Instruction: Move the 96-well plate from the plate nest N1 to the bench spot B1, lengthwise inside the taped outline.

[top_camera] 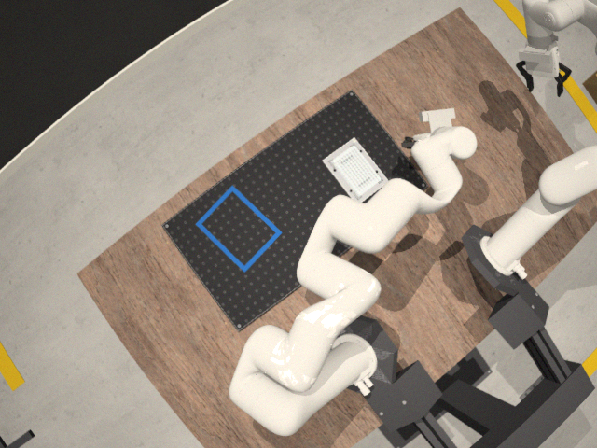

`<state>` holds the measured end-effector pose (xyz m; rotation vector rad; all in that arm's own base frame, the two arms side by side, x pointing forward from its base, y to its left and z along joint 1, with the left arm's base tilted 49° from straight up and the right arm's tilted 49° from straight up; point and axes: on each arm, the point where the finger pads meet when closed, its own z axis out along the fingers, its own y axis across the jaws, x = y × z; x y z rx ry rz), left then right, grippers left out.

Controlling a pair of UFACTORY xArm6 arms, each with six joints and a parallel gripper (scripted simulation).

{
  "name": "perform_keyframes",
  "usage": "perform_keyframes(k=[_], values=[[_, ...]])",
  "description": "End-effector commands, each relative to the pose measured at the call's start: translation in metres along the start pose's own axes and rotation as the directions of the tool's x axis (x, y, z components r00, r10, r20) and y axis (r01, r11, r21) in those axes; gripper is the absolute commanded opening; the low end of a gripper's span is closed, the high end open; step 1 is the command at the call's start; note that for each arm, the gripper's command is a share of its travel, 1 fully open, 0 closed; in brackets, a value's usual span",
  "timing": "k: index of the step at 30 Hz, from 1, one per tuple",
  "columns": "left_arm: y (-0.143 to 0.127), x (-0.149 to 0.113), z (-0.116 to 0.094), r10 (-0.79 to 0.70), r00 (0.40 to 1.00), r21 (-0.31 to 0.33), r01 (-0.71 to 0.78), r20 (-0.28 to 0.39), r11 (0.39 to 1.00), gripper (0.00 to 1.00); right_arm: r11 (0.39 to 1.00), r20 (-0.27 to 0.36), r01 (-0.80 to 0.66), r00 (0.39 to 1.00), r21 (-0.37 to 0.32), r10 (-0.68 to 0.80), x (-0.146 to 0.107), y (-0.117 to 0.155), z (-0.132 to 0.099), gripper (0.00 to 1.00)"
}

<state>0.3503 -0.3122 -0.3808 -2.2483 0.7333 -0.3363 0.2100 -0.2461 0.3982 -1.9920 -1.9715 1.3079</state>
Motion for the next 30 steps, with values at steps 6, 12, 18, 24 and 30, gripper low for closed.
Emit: perform_keyframes(k=[6,12,18,24,30], values=[[0.0003,0.0024,-0.0022,-0.002,1.0,-0.002,0.002,-0.004,1.0,1.0,0.999,0.002,-0.019,1.0,-0.03,0.019,-0.0021,-0.0043,-0.0038,1.0],[0.0003,0.0024,-0.0022,-0.002,1.0,-0.002,0.002,-0.004,1.0,1.0,0.999,0.002,-0.02,1.0,-0.033,0.02,-0.0022,-0.0046,-0.0041,1.0],[0.0003,0.0024,-0.0022,-0.002,1.0,-0.002,0.002,-0.004,1.0,1.0,0.999,0.003,-0.019,1.0,-0.034,0.019,-0.0019,-0.0043,-0.0046,1.0],[0.0003,0.0024,-0.0022,-0.002,1.0,-0.002,0.002,-0.004,1.0,1.0,0.999,0.007,-0.014,1.0,-0.038,0.014,-0.001,-0.0032,-0.0063,1.0],[0.0003,0.0024,-0.0022,-0.002,1.0,-0.002,0.002,-0.004,1.0,1.0,0.999,0.021,0.002,1.0,-0.05,-0.001,0.0024,0.0005,-0.0123,1.0]])
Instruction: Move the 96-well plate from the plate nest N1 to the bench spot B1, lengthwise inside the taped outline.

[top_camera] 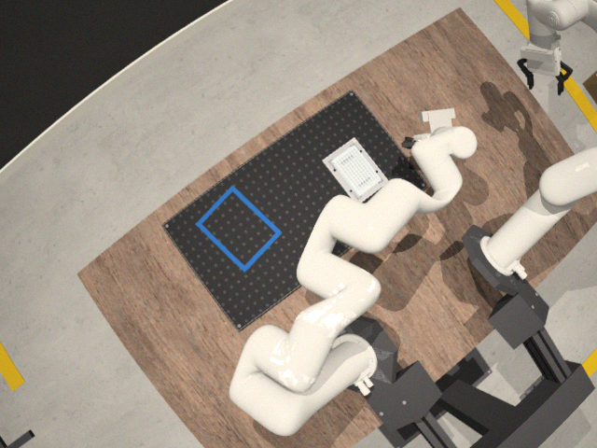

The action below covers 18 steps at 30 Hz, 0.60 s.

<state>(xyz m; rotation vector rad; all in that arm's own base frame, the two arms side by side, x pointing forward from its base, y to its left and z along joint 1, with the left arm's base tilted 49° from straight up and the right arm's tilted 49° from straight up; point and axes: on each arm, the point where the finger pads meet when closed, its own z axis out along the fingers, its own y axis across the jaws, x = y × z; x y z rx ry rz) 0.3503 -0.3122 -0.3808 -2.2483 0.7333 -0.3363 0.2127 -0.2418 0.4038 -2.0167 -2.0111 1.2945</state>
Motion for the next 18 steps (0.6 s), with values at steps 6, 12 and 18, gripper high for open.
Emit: perform_keyframes(k=[6,12,18], values=[[0.0,0.002,-0.002,-0.002,1.0,-0.002,0.002,-0.004,1.0,1.0,0.999,0.035,0.04,0.999,-0.034,-0.039,0.009,0.009,-0.016,1.0],[0.0,0.002,-0.002,-0.002,1.0,-0.002,0.002,-0.004,1.0,1.0,0.996,0.058,0.068,0.996,-0.055,-0.065,0.015,0.015,-0.026,1.0],[0.0,0.002,-0.002,-0.002,1.0,-0.002,0.002,-0.004,1.0,1.0,0.988,0.105,0.124,0.988,-0.092,-0.114,0.029,0.026,-0.045,1.0]])
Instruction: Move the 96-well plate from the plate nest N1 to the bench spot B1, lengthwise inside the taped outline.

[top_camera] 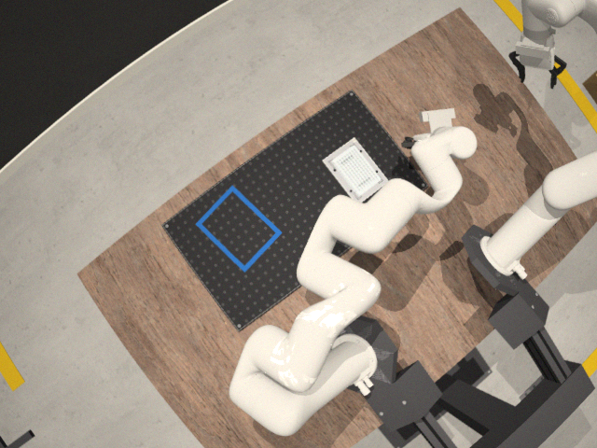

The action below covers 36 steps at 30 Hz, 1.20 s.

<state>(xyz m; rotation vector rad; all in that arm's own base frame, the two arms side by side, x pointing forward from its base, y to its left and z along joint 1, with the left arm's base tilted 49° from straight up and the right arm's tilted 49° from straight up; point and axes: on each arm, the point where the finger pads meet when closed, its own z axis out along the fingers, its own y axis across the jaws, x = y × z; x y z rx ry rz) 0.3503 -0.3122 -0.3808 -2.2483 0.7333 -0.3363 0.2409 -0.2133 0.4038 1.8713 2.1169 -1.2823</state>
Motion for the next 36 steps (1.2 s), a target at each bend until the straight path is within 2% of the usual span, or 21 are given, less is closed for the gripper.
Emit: perform_keyframes(k=[1,6,8,23,25,36], values=[[0.0,0.002,-0.002,-0.002,1.0,-0.002,0.002,-0.004,1.0,1.0,0.998,0.041,0.048,0.998,-0.039,-0.046,0.01,0.011,-0.019,1.0],[0.0,0.002,-0.002,-0.002,1.0,-0.002,0.002,-0.004,1.0,1.0,0.991,0.089,0.104,0.991,-0.079,-0.097,0.024,0.023,-0.039,1.0],[0.0,0.002,-0.002,-0.002,1.0,-0.002,0.002,-0.004,1.0,1.0,0.991,0.089,0.104,0.991,-0.079,-0.097,0.024,0.023,-0.039,1.0],[0.0,0.002,-0.002,-0.002,1.0,-0.002,0.002,-0.004,1.0,1.0,0.931,0.267,0.31,0.93,-0.193,-0.254,0.082,0.049,-0.106,1.0],[0.0,0.002,-0.002,-0.002,1.0,-0.002,0.002,-0.004,1.0,1.0,0.931,0.267,0.31,0.93,-0.193,-0.254,0.082,0.049,-0.106,1.0],[0.0,0.002,-0.002,-0.002,1.0,-0.002,0.002,-0.004,1.0,1.0,0.855,0.399,0.456,0.852,-0.248,-0.339,0.131,0.054,-0.15,1.0]])
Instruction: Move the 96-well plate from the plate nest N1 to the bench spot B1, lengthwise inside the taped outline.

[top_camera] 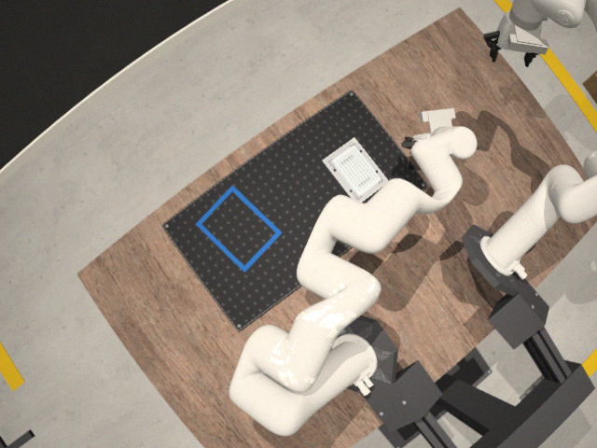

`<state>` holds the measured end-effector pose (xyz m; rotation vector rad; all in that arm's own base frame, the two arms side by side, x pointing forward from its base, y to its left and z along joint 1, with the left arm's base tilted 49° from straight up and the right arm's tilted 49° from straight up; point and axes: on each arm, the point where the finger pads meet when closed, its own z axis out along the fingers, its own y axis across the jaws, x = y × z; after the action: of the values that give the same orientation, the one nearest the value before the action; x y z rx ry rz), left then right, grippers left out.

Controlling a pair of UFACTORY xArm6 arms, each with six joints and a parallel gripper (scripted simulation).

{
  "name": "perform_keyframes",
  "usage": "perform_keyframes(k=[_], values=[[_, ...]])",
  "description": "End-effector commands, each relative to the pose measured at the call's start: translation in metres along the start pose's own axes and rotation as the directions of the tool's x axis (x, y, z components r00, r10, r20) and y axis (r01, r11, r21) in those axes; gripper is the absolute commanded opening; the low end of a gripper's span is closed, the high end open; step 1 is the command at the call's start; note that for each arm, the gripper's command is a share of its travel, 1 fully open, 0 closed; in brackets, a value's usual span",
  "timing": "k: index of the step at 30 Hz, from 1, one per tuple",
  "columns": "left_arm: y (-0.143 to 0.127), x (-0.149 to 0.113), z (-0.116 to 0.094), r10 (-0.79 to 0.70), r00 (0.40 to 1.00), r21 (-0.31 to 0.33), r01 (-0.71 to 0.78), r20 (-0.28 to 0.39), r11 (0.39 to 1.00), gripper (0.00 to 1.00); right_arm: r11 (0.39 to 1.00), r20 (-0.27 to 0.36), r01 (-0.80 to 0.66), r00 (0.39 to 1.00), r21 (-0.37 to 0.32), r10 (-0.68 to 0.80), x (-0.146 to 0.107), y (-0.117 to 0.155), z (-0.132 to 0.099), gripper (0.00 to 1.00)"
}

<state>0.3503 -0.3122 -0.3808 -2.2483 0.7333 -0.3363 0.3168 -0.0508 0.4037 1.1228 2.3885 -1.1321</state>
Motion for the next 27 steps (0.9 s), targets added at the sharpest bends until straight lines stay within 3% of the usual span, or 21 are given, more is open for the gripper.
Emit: perform_keyframes(k=[1,17,27], values=[[0.0,0.002,-0.002,-0.002,1.0,-0.002,0.002,-0.004,1.0,1.0,0.997,0.057,0.066,0.996,-0.051,-0.063,0.014,0.016,-0.026,1.0],[0.0,0.002,-0.002,-0.002,1.0,-0.002,0.002,-0.004,1.0,1.0,0.971,0.167,0.195,0.971,-0.134,-0.172,0.048,0.038,-0.07,1.0],[0.0,0.002,-0.002,-0.002,1.0,-0.002,0.002,-0.004,1.0,1.0,0.96,0.201,0.235,0.959,-0.156,-0.202,0.059,0.043,-0.083,1.0]])
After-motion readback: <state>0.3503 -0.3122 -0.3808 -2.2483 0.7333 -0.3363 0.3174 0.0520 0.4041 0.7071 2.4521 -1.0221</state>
